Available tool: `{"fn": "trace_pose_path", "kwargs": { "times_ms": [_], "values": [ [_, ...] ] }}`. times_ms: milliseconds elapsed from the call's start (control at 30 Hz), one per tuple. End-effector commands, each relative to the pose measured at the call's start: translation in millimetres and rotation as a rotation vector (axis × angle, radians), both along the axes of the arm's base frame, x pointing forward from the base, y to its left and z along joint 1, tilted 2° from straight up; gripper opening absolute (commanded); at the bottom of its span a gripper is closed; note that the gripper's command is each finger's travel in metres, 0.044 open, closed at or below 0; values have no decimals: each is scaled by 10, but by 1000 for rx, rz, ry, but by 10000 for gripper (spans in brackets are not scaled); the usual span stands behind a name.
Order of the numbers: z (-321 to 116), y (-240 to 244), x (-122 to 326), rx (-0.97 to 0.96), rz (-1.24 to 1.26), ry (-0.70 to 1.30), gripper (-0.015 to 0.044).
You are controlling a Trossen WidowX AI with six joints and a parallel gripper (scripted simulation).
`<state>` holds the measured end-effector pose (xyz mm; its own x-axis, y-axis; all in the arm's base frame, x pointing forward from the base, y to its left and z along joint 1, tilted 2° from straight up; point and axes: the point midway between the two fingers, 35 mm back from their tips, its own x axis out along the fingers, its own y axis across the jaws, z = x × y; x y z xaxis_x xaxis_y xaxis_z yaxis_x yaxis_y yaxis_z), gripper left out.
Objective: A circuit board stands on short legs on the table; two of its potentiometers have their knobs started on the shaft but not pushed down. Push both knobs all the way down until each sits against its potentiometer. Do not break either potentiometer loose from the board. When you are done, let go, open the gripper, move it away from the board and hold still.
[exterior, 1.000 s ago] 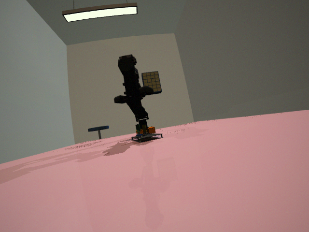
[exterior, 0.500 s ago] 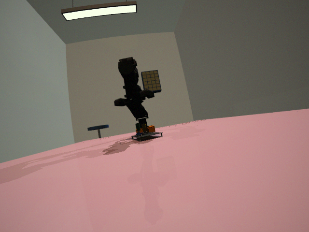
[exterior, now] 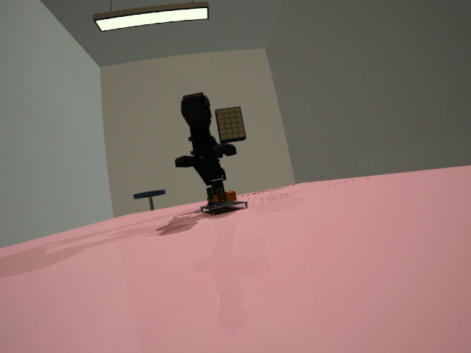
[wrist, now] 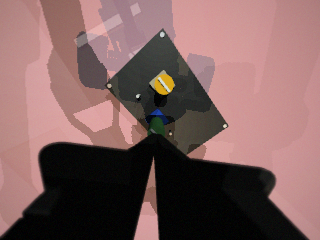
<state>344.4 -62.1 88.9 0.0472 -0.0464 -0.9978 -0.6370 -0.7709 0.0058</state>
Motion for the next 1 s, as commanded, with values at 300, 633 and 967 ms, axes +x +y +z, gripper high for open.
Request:
{"fn": "trace_pose_path", "kwargs": {
  "times_ms": [300, 633, 967],
  "values": [
    [-26, 4, -2, 3, 5, 2, 0],
    [-52, 3, -1, 3, 5, 2, 0],
    [-79, 2, 0, 3, 5, 2, 0]
  ]
}}
